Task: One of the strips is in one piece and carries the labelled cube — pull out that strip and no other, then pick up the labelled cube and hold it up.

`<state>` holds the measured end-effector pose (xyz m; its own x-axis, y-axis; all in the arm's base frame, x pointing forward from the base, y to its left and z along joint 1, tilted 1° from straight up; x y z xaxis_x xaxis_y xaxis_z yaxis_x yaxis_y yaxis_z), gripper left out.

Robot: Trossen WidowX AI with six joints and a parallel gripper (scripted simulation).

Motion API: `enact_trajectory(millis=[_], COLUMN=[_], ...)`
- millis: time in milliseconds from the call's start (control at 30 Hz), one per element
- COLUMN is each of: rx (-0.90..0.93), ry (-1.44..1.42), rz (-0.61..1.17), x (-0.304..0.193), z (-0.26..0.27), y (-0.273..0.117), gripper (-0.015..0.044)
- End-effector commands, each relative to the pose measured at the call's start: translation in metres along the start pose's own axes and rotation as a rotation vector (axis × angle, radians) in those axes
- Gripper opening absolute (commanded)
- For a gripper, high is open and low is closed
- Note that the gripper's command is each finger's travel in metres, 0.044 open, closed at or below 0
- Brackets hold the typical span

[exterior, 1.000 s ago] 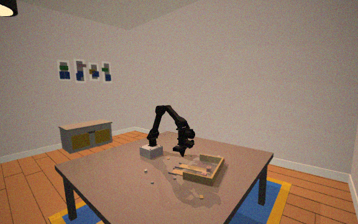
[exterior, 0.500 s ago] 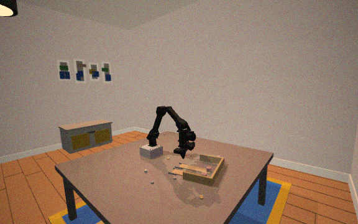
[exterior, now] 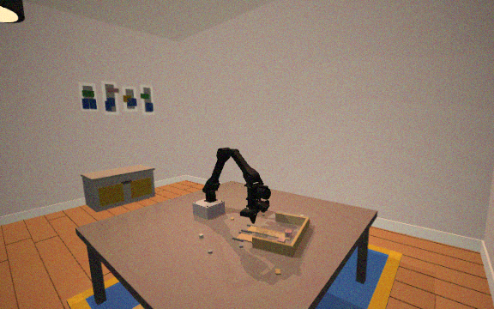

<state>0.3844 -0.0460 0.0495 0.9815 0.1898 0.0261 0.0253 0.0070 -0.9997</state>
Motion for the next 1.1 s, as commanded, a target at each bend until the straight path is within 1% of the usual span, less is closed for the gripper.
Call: enact_trajectory(millis=[0, 467, 1067], rx=[0.006, 0.006, 0.006], ry=[-0.003, -0.003, -0.003], rz=[0.008, 0.008, 0.008], x=[-0.001, -0.001, -0.001], z=[0.001, 0.0, 0.0], y=[0.01, 0.032, 0.032], gripper=[0.0, 0.0, 0.0])
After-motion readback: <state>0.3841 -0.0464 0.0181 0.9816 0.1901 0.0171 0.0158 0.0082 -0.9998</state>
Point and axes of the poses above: the point midway between the two fingers, 35 mm back from their tips, its own y axis out along the fingers, its own z axis across the jaws, x = y × z, the point moved 5 cm from there along -y, back along the fingers, and after that the axes turned 1 degree about -y, right-handed, at the moved point
